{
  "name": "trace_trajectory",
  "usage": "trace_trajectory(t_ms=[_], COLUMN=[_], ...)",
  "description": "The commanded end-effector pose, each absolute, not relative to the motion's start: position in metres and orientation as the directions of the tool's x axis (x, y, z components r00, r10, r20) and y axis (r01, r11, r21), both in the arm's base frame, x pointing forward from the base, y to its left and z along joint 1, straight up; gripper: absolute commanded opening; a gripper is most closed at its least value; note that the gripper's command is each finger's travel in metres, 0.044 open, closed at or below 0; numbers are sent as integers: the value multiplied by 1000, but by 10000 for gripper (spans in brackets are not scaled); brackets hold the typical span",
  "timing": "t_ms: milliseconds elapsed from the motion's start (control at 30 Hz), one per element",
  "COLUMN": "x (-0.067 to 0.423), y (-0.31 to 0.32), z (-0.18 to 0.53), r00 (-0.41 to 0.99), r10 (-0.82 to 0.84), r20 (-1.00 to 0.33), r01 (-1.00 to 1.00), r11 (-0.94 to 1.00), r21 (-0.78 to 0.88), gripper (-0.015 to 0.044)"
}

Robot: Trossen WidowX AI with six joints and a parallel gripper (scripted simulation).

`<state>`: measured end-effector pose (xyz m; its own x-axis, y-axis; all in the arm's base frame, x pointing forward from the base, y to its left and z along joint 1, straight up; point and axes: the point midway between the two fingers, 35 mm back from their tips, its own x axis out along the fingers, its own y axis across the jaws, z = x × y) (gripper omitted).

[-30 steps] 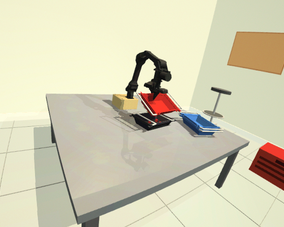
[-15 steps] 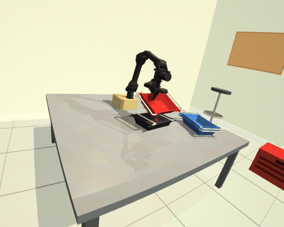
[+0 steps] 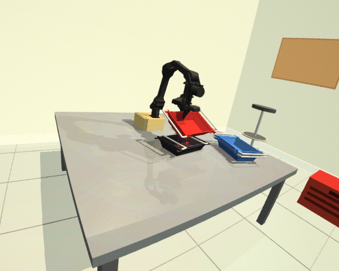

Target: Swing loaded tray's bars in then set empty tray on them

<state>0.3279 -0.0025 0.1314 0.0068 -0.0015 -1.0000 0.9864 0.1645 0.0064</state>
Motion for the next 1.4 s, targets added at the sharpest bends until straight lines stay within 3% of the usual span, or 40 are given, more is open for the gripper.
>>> trace_trajectory(t_ms=[0,1367], x=[330,326], y=[-2,-2], z=[136,93], r00=[27,27], r10=[-1,-1], r20=[-1000,-1000], r01=[987,987], r11=[161,161], r21=[27,26], gripper=[0,0])
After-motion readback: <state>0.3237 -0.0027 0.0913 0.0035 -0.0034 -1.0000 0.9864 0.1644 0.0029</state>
